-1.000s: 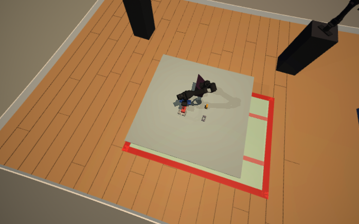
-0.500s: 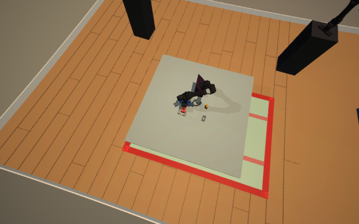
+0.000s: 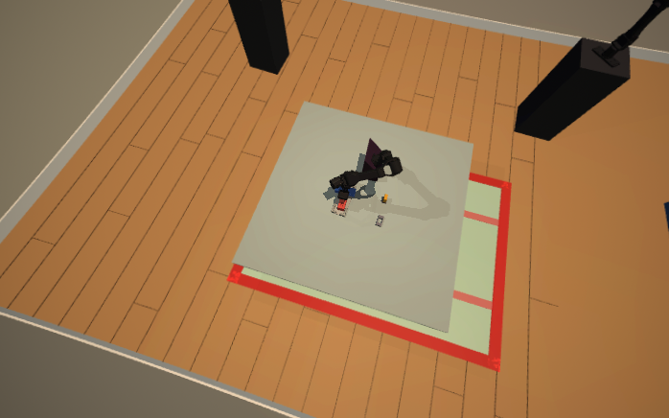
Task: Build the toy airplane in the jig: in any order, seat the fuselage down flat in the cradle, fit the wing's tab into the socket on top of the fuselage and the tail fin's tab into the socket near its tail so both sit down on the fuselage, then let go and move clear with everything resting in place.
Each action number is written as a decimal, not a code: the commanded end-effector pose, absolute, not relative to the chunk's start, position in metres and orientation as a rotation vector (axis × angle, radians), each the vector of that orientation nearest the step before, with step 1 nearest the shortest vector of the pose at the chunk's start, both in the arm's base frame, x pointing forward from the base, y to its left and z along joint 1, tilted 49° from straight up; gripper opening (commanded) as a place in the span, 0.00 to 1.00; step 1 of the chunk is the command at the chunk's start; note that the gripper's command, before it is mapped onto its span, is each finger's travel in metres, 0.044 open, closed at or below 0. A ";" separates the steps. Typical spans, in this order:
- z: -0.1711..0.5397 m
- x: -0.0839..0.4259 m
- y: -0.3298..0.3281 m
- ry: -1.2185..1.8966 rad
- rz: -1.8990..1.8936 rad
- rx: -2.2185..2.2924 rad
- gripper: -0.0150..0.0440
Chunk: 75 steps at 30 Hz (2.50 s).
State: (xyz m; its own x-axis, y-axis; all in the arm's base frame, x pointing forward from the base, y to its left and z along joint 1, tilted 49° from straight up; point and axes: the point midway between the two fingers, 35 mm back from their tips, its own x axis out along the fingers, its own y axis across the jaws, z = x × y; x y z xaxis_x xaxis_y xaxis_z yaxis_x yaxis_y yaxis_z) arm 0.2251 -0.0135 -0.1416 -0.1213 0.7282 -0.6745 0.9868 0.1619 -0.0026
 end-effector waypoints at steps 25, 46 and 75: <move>-0.141 0.225 -0.014 1.910 -0.631 1.621 1.00; -0.088 0.238 -0.077 1.876 -0.107 1.282 1.00; -0.090 0.239 -0.075 1.551 0.759 0.553 1.00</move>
State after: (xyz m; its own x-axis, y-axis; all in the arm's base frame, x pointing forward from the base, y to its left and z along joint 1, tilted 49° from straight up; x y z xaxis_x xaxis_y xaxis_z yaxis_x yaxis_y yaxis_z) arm 0.2379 -0.0747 -0.0894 -0.1248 0.7302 -0.6718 -0.0501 0.6716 0.7392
